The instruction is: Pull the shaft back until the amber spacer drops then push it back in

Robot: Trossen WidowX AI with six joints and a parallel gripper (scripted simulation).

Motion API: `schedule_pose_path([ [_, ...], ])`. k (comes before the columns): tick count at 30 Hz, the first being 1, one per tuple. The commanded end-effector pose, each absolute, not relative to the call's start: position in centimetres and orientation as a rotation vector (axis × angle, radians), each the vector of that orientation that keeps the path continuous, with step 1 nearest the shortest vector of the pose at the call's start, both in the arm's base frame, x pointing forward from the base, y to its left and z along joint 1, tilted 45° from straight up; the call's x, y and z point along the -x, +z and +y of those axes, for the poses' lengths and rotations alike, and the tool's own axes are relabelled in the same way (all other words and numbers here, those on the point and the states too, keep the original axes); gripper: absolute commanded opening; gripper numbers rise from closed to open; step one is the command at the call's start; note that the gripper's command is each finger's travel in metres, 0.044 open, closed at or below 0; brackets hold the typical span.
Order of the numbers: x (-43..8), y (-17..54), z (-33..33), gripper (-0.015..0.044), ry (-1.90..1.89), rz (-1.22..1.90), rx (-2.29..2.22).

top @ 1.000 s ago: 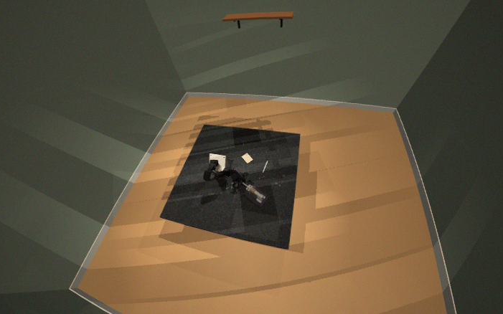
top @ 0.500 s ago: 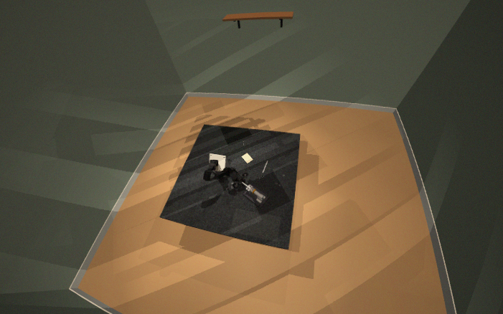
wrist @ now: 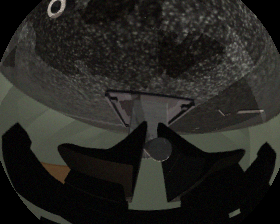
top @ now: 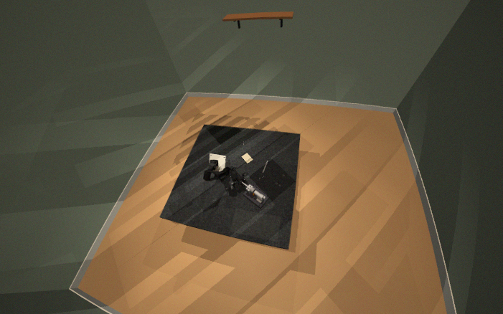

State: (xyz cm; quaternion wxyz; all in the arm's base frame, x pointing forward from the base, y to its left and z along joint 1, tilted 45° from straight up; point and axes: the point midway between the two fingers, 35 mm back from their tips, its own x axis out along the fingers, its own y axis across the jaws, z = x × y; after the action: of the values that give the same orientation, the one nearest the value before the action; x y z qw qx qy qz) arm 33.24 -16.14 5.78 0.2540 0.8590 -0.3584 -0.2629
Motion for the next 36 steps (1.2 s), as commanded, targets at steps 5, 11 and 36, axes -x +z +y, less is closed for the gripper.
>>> schedule_pose_path([
  [5, -33.08, 5.72, -16.08, 0.0000, -0.715, -0.974, -2.335],
  [11, -33.16, 5.74, -16.11, 0.0000, -0.715, -0.974, -2.334],
  [36, -33.54, 5.94, -16.25, 0.0000, -0.715, -0.974, -2.335],
])
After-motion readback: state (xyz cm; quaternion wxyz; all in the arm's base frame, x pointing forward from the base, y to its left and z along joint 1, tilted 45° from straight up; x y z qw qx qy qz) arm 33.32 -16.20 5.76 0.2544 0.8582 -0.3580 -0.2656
